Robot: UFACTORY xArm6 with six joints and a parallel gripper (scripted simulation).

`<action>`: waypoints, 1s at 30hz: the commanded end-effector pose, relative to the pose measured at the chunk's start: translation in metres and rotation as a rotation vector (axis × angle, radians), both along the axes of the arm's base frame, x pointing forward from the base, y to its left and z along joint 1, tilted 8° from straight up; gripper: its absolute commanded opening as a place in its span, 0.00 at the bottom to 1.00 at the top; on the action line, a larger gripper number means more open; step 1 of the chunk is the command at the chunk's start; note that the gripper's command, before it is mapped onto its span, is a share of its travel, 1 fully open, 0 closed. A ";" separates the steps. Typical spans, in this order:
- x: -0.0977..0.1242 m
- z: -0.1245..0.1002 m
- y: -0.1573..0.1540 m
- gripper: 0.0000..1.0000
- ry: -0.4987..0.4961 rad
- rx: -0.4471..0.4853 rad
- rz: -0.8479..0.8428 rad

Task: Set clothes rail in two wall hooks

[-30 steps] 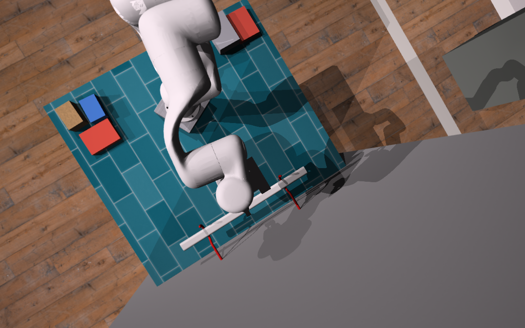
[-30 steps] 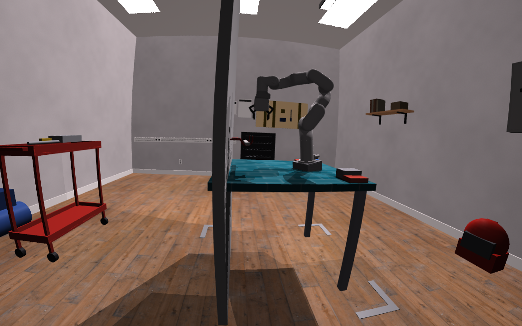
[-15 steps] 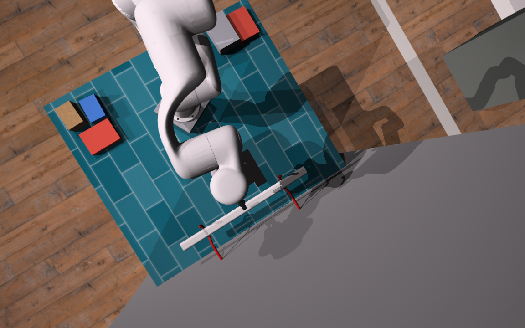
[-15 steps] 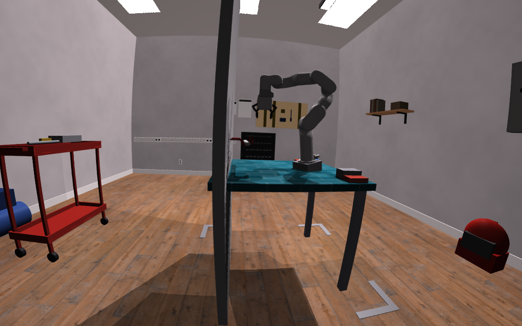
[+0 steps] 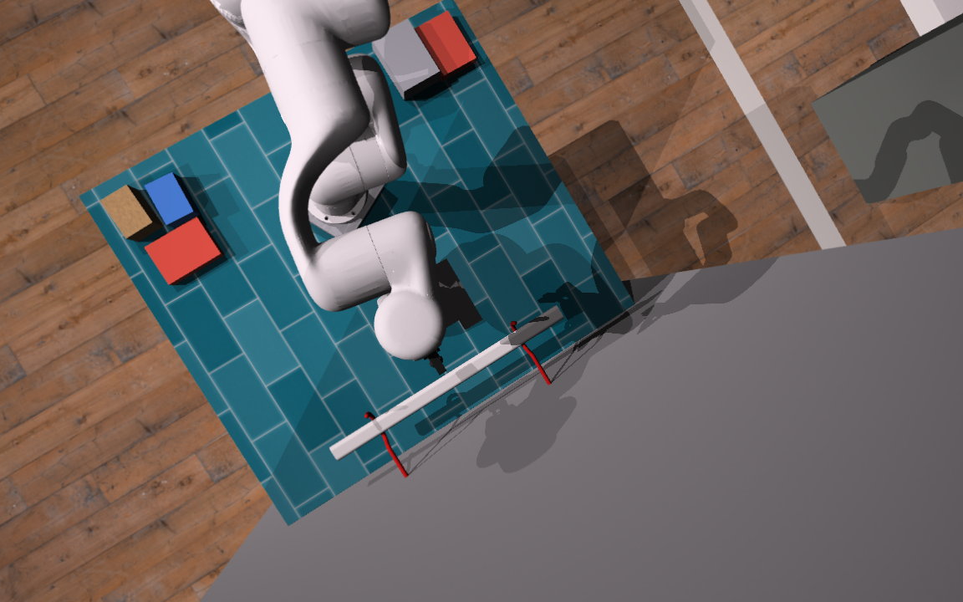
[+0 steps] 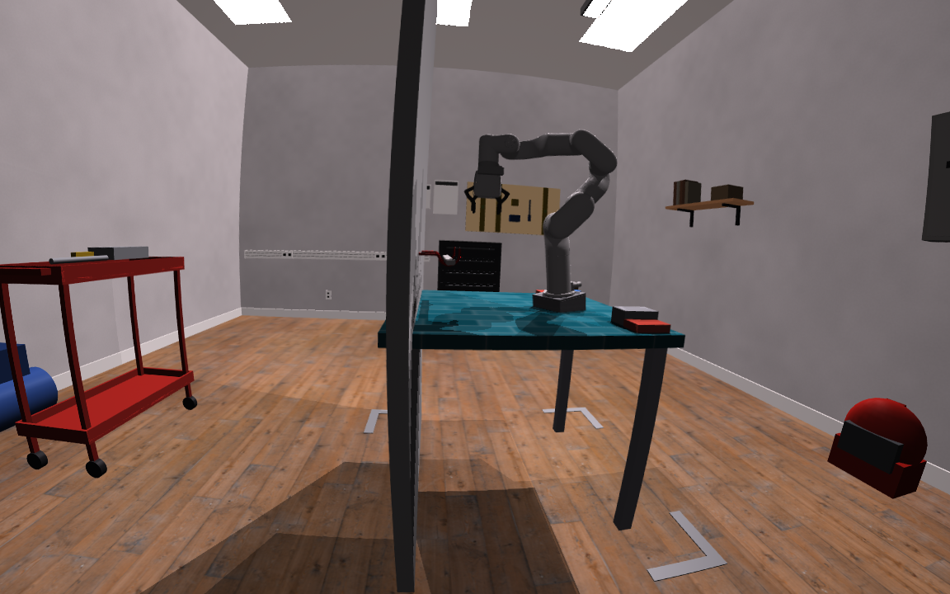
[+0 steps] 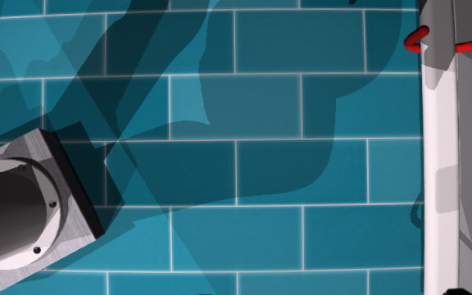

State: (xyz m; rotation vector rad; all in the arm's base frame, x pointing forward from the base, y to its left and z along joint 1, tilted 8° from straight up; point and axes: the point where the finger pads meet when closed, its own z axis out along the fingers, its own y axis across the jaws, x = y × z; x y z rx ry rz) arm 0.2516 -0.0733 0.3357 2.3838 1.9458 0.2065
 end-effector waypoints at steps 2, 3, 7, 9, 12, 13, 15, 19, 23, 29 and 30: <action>-0.006 0.003 0.001 1.00 -0.003 -0.001 0.000; -0.008 0.004 0.001 1.00 -0.003 -0.001 0.000; -0.014 0.006 0.002 1.00 -0.003 -0.001 0.000; -0.017 0.007 0.003 1.00 -0.003 -0.001 0.000; -0.022 0.008 0.004 1.00 -0.003 -0.001 0.000; -0.023 0.009 0.004 1.00 -0.003 -0.001 0.000; -0.027 0.010 0.005 1.00 -0.003 -0.001 0.000; -0.030 0.011 0.005 1.00 -0.003 -0.001 0.000; -0.036 0.013 0.006 1.00 -0.003 -0.001 0.000; -0.045 0.016 0.008 1.00 -0.003 -0.001 0.000; -0.047 0.016 0.008 1.00 -0.003 -0.001 0.000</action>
